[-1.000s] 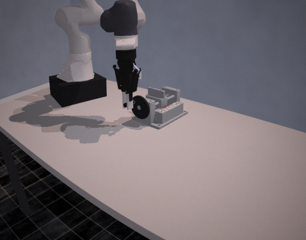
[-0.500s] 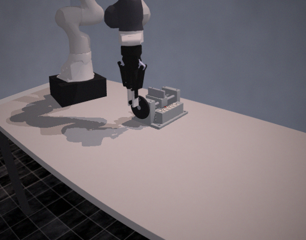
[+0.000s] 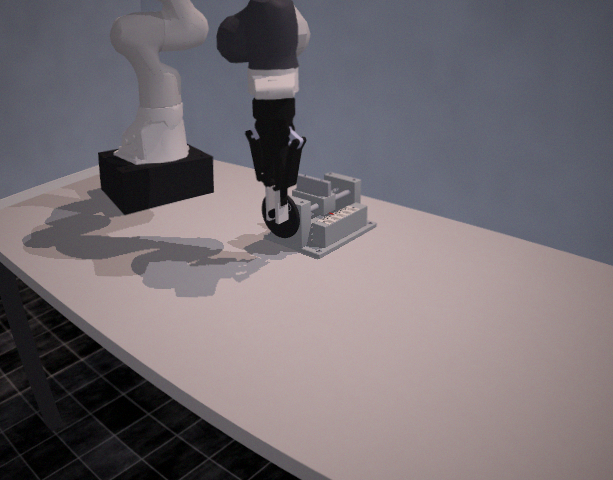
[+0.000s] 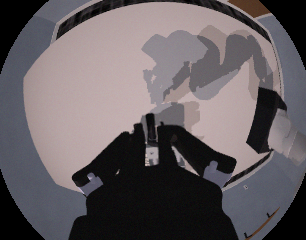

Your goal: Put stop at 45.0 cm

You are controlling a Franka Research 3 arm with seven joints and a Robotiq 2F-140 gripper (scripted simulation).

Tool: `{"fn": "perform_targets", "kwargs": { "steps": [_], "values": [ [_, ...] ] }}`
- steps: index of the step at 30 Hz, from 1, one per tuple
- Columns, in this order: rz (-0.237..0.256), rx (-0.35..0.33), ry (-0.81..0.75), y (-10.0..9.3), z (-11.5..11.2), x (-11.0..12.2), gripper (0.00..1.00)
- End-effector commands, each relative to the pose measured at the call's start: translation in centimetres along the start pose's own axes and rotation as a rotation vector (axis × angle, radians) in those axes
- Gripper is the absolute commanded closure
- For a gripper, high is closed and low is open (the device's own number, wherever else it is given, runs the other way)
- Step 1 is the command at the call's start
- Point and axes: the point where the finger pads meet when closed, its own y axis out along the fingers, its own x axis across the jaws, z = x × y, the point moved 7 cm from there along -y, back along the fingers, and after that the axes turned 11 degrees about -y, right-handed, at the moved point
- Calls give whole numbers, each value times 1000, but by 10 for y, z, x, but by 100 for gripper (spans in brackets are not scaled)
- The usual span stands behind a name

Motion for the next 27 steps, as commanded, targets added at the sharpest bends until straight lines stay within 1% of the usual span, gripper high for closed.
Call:
{"fn": "perform_targets", "kwargs": {
  "steps": [1,8,12,14,17,20,27],
  "values": [
    [-2,2,5,7,0,-4,96],
    [-2,2,5,23,1,-9,96],
    [-2,2,5,37,1,-7,96],
    [-2,2,5,37,1,-7,96],
    [-2,2,5,47,0,0,96],
    [-2,2,5,54,-2,7,96],
    [-2,2,5,59,-5,23,96]
  ]
}}
